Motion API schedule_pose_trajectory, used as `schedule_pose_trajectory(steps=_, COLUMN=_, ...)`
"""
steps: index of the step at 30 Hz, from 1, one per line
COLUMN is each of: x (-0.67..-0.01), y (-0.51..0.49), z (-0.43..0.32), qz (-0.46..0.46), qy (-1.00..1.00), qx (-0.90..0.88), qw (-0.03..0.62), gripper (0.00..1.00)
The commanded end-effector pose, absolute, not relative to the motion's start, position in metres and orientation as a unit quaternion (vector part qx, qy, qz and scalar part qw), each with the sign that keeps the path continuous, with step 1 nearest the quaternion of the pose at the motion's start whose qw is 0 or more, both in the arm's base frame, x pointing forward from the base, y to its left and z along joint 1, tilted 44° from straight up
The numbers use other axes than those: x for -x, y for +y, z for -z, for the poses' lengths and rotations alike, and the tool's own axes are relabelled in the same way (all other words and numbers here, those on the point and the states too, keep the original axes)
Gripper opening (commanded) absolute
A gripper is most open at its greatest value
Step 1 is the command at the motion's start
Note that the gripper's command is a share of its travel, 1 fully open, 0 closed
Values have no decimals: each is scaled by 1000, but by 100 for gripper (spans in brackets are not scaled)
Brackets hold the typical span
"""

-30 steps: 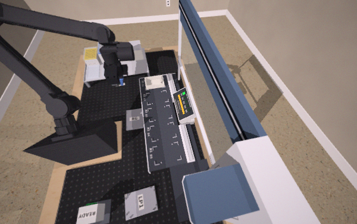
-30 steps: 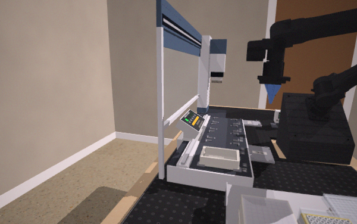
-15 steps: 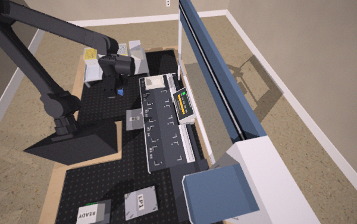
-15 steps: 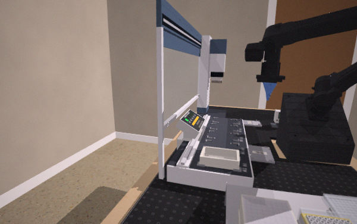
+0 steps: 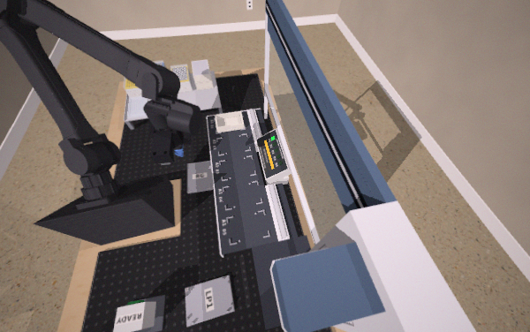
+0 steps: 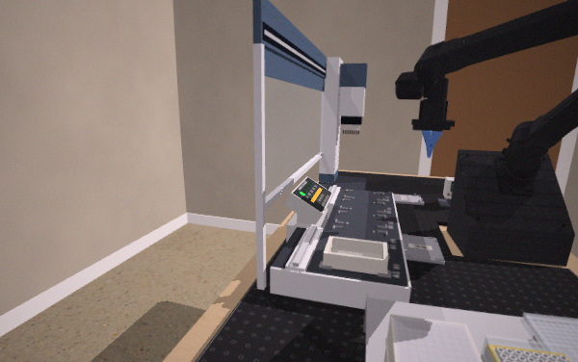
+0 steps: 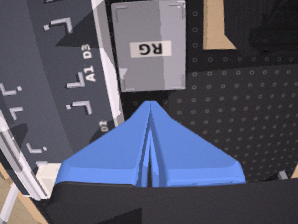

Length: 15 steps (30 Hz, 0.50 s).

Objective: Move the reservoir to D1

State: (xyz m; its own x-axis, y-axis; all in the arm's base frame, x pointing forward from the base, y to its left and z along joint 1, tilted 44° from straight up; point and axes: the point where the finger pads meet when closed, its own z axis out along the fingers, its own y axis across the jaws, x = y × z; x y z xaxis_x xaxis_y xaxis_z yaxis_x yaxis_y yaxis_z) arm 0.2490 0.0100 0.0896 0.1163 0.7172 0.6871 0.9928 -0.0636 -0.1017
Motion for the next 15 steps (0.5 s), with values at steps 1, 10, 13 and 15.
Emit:
schedule_pose_trajectory(steps=1, x=-252, y=-8, z=-79, qz=252, qy=-633, qx=679, qw=273, gripper=0)
schedule_pose_trajectory(steps=10, x=-268, y=-44, z=-63, qz=258, qy=-641, qx=678, qw=252, gripper=0)
schedule_pose_trajectory(steps=13, x=-267, y=-56, z=-52, qz=257, qy=-641, qx=678, qw=252, gripper=0)
schedule_pose_trajectory(steps=15, x=-266, y=-64, z=-45, qz=256, qy=-641, qx=678, qw=251, gripper=0)
